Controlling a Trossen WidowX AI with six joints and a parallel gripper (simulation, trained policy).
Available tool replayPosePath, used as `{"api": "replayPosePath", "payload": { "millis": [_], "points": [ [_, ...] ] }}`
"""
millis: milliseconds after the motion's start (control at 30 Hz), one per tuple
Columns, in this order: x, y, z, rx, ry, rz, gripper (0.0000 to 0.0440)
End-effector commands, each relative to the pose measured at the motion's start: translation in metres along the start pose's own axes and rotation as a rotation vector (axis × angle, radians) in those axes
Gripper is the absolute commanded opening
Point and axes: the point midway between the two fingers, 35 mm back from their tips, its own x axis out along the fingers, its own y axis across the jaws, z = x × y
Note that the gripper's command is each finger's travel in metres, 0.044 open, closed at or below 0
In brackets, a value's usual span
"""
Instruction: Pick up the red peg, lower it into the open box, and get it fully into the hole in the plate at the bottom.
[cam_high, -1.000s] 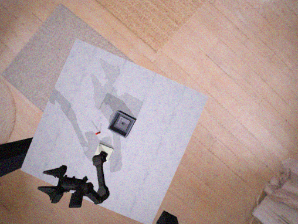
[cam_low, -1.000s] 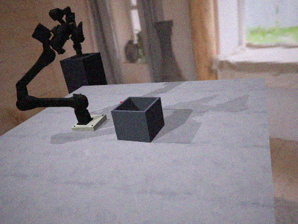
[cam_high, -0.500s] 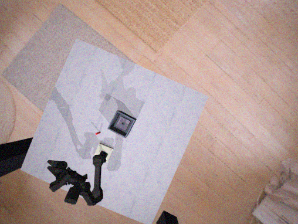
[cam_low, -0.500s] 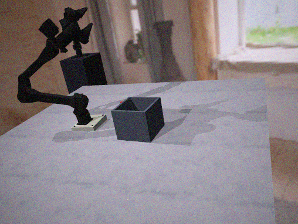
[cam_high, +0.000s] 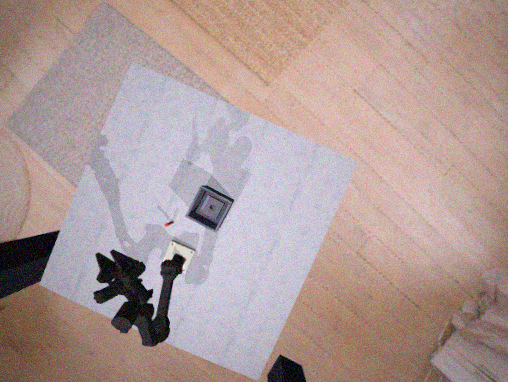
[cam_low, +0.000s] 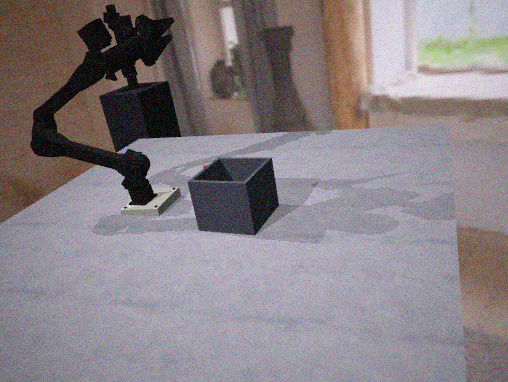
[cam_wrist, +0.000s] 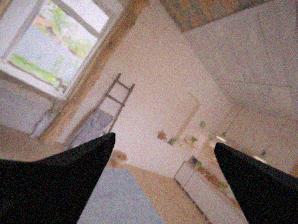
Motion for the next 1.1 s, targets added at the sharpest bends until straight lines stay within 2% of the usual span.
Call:
{"api": "replayPosePath", "payload": {
  "millis": [0, 533, 1067],
  "points": [
    [0.004, -0.006, -0.015, 0.116, 0.073, -0.023, 0.0440],
    [0.008, -0.017, -0.080, 0.587, 0.355, -0.128, 0.0440],
    [-0.005, -0.010, -0.144, 1.045, 0.636, -0.283, 0.0440]
  ]
}}
